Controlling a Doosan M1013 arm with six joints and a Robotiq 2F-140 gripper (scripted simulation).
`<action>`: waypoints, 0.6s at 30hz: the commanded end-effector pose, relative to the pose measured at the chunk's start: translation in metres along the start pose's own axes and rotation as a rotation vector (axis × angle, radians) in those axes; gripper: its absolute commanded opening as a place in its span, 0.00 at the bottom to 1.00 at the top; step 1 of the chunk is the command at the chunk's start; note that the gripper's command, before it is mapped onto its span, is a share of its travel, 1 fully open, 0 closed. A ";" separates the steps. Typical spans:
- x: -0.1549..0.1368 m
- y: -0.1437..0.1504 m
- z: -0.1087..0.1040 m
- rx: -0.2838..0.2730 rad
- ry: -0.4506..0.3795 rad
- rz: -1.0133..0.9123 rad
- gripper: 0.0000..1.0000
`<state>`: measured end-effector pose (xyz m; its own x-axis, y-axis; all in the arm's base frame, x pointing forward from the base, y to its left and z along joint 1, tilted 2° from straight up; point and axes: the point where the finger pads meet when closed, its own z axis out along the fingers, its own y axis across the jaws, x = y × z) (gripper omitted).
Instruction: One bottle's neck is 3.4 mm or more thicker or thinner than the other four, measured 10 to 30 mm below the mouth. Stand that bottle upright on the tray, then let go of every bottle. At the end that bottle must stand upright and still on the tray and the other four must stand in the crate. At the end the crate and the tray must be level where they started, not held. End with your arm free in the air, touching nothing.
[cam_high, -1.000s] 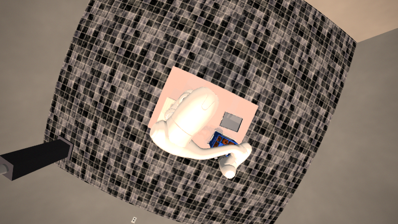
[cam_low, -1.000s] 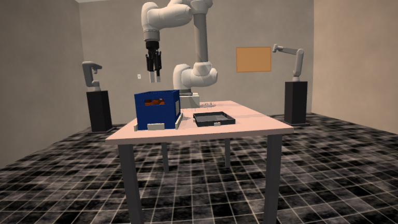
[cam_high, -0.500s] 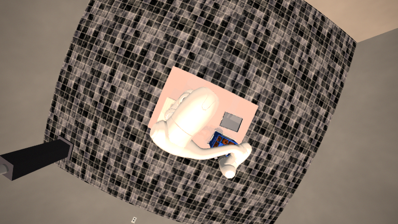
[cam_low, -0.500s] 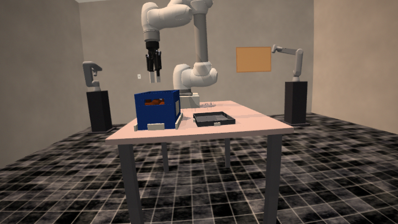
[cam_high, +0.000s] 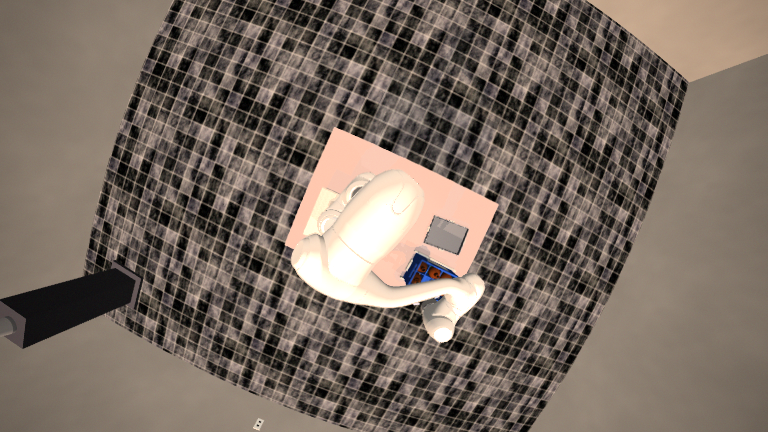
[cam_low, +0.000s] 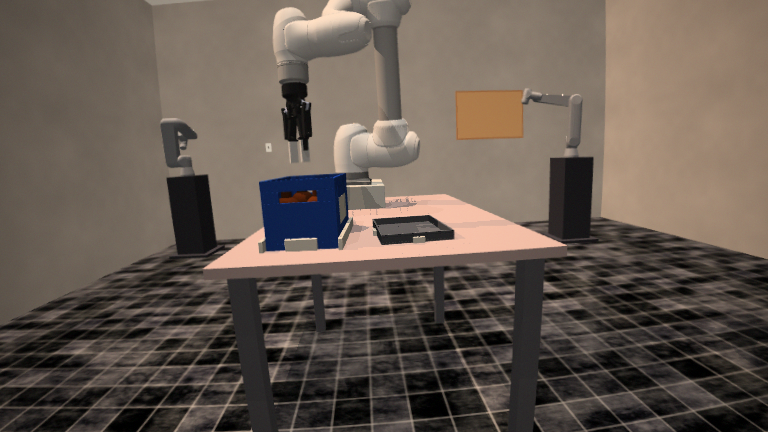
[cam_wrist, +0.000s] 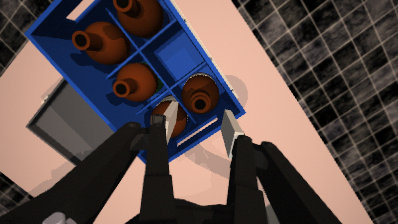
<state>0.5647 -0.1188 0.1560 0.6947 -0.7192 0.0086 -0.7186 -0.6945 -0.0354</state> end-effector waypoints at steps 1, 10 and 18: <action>0.000 0.000 0.003 0.000 0.000 0.000 0.38; 0.000 0.000 0.013 0.000 0.000 0.000 0.38; 0.000 0.000 0.023 0.000 0.000 0.000 0.38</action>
<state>0.5653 -0.1184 0.1351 0.6947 -0.7192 0.0085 -0.7186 -0.6945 -0.0354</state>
